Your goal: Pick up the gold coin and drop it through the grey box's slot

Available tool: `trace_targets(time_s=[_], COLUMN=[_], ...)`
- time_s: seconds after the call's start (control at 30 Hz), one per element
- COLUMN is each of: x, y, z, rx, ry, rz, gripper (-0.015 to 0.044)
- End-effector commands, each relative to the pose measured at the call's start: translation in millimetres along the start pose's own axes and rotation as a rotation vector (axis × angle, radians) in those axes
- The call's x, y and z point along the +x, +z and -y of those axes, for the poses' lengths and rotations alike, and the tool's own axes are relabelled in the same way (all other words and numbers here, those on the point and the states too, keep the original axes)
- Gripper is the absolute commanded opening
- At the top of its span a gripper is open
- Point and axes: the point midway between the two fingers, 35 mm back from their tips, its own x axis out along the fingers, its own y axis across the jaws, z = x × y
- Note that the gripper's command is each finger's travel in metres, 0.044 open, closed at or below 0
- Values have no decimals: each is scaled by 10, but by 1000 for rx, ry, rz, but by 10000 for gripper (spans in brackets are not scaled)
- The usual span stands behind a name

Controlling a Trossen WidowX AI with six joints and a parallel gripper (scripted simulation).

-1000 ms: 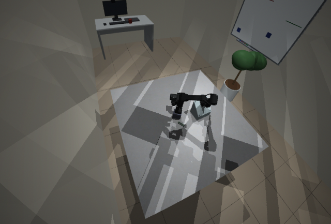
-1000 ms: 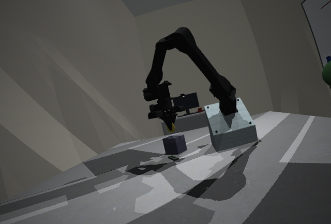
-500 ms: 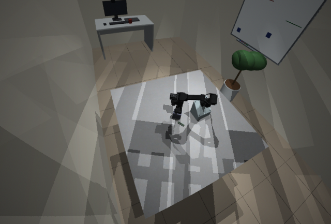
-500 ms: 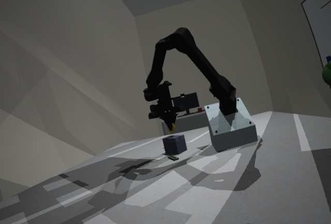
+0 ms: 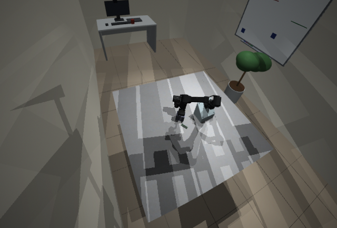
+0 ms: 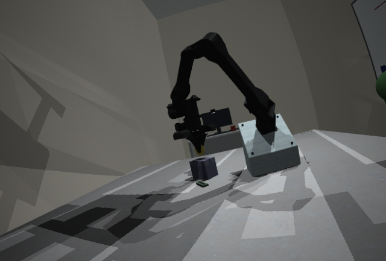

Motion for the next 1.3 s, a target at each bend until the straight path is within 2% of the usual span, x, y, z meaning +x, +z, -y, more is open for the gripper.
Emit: trace_targets(time_s=[0.0, 0.87, 1.07, 1.27], x=[29, 154, 129, 129], y=[-2, -6, -3, -3], z=[1, 0, 0, 0], rx=[11, 8, 1, 1], ry=[3, 4, 0, 0], rz=[-2, -2, 0, 0], gripper=[0, 0, 158, 161])
